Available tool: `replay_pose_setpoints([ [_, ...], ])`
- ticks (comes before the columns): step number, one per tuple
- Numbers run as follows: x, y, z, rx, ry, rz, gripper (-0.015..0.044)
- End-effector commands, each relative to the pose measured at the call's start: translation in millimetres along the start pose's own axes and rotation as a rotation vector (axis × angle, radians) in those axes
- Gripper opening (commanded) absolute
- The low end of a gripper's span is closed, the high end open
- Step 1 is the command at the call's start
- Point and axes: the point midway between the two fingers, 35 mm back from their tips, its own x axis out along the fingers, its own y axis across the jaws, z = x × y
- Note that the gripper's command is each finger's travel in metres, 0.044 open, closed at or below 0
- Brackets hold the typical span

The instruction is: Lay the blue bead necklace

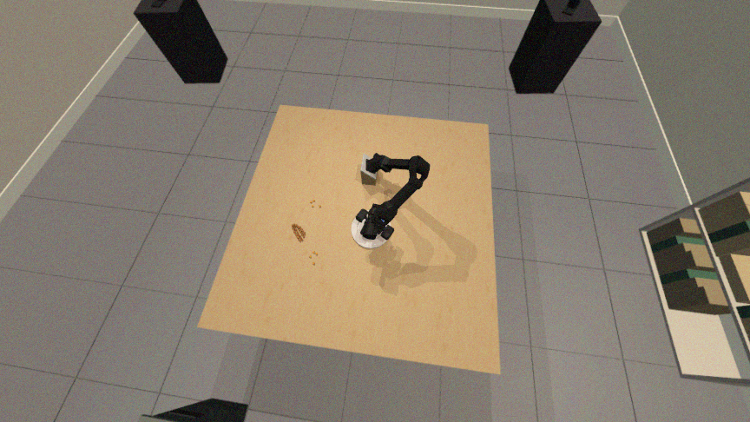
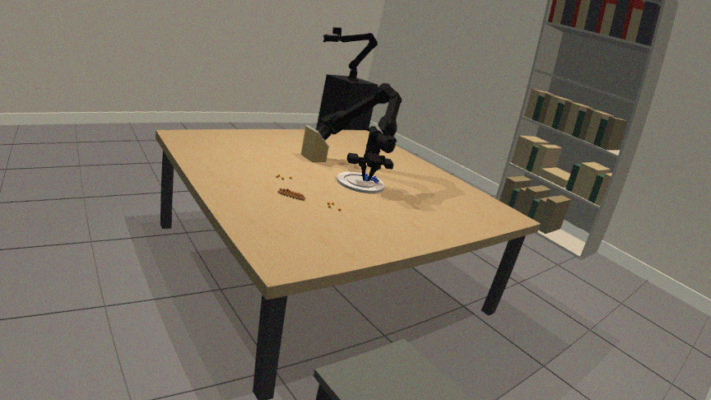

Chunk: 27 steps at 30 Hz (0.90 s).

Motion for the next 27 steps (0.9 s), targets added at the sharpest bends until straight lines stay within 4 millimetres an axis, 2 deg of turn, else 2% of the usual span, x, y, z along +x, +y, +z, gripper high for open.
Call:
replay_pose_setpoints([
  [1, 0, 0, 0, -0.002, 0.000, 0.001, 0.0000],
  [14, -1, 0, 0, -0.002, 0.000, 0.001, 0.0000],
  [22, -23, 0, 0, 0.003, 0.002, 0.002, 0.0000],
  [27, -25, -1, 0, 0.003, 0.002, 0.002, 0.0000],
])
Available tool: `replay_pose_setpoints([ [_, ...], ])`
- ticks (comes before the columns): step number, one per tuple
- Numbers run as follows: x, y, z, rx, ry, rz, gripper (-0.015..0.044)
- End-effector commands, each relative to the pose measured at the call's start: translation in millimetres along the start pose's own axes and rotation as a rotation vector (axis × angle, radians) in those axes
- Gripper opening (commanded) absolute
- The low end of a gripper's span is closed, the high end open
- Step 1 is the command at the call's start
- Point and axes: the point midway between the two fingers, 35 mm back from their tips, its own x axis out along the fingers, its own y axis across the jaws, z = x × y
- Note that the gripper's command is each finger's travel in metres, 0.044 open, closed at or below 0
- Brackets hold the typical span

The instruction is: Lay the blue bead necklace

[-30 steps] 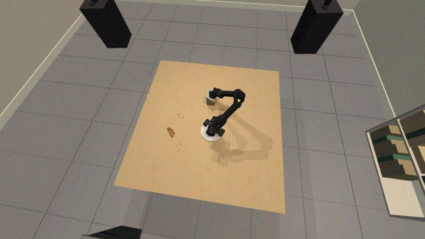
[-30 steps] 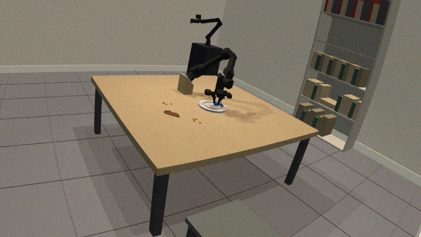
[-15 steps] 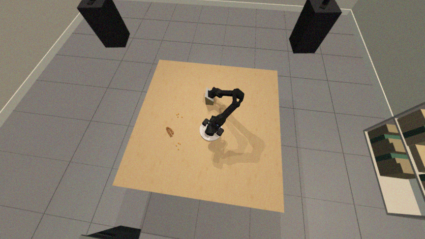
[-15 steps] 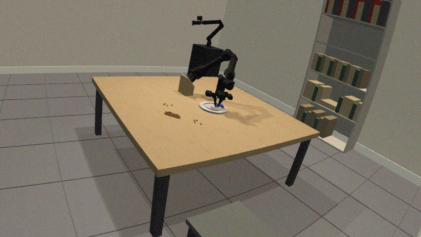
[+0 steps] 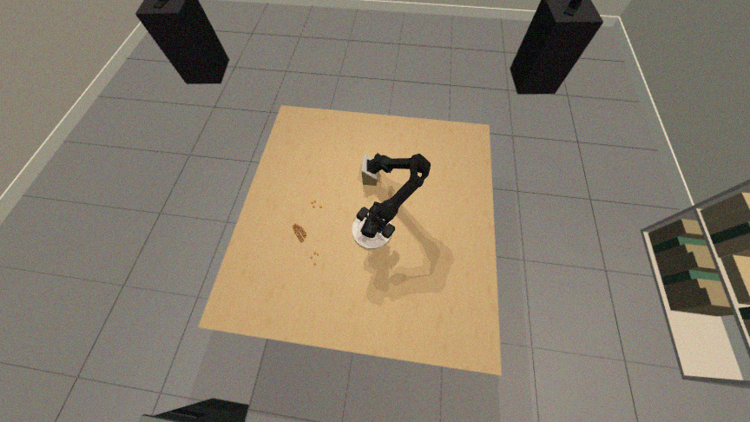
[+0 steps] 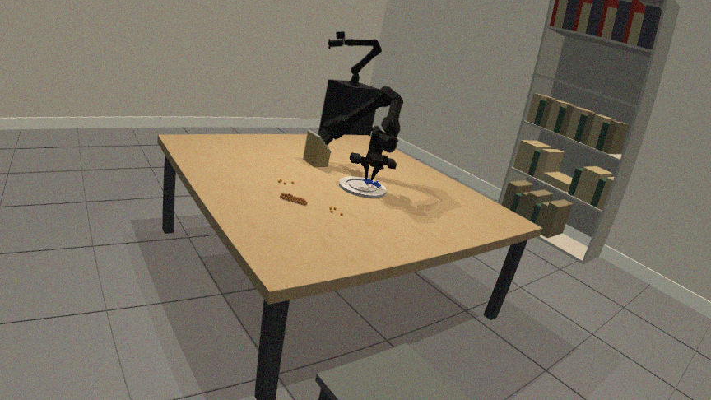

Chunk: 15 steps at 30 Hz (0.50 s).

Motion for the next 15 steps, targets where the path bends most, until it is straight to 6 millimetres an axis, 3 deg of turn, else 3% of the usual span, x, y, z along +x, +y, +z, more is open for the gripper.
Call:
replay_pose_setpoints([
  [1, -4, 0, 3, -0.005, -0.005, 0.000, 0.0000],
  [15, -5, -32, 35, -0.006, -0.007, -0.003, 0.0000],
])
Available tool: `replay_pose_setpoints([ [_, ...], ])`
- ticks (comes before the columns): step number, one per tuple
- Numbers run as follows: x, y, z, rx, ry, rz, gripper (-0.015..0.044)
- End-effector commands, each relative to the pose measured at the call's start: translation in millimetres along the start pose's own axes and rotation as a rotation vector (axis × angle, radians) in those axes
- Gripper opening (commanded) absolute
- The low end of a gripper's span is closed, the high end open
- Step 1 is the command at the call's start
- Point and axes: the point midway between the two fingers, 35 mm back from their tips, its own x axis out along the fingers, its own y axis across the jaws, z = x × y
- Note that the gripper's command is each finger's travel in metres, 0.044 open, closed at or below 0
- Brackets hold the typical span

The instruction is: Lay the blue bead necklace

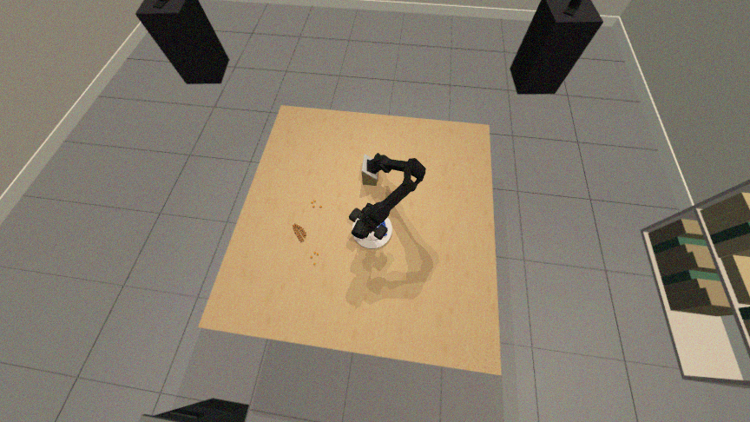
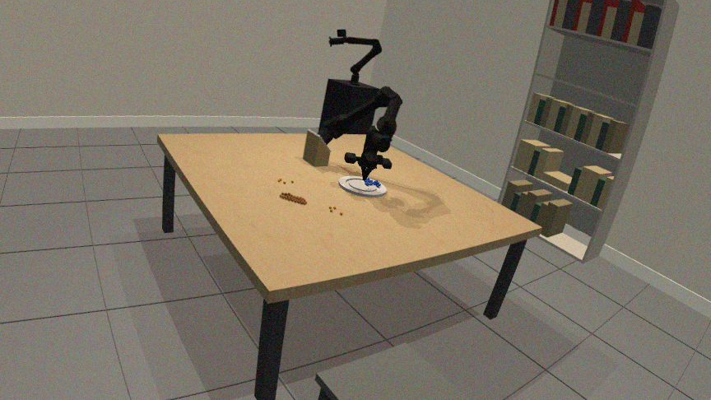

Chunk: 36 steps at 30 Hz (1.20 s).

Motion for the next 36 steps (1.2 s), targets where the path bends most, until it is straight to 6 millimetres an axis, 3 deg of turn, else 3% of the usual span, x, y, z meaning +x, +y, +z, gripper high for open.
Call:
replay_pose_setpoints([
  [1, -2, -10, 11, -0.003, -0.006, -0.001, 0.0000],
  [7, -2, -24, 23, -0.004, -0.006, 0.000, 0.0000],
  [28, 21, -25, 23, -0.004, -0.005, 0.001, 0.0000],
  [36, 18, -24, 24, -0.010, -0.009, -0.002, 0.0210],
])
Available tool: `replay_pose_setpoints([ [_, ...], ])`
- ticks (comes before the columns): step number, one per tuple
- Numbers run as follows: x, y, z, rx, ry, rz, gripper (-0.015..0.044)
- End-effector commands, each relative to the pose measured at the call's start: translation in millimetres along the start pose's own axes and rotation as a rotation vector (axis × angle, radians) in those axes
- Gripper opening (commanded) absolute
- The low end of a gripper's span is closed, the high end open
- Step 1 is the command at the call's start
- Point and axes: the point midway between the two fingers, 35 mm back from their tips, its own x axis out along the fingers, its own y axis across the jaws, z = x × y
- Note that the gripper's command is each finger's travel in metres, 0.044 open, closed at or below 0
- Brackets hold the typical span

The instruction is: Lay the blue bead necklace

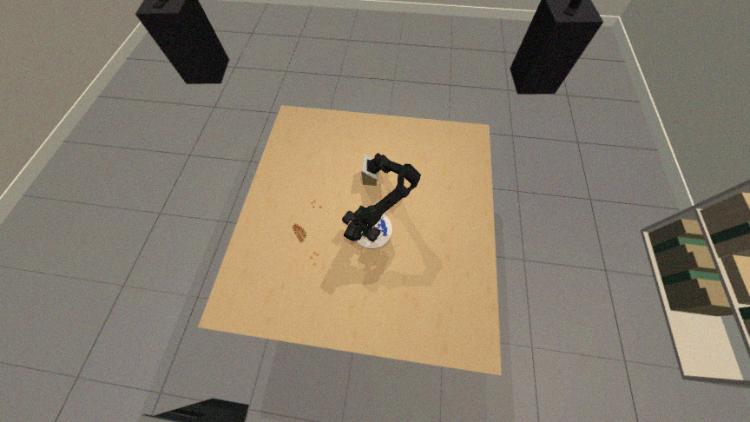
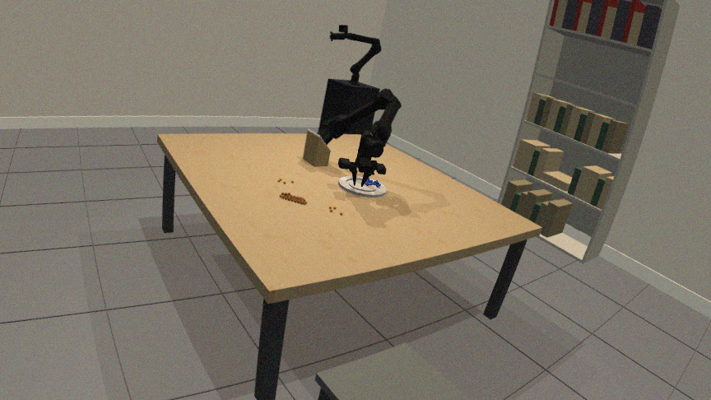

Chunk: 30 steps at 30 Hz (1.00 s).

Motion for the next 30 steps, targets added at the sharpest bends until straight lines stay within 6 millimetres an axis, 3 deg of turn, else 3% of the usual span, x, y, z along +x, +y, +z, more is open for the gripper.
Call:
replay_pose_setpoints([
  [1, -1, 0, 0, -0.001, -0.001, 0.000, 0.0236],
  [9, -12, 0, 0, 0.003, 0.000, 0.001, 0.0440],
  [23, -20, -1, -3, 0.005, 0.002, 0.002, 0.0440],
  [25, -21, 2, -5, 0.058, 0.002, 0.001, 0.0387],
  [30, -26, 25, -22, 0.455, 0.002, 0.001, 0.0256],
])
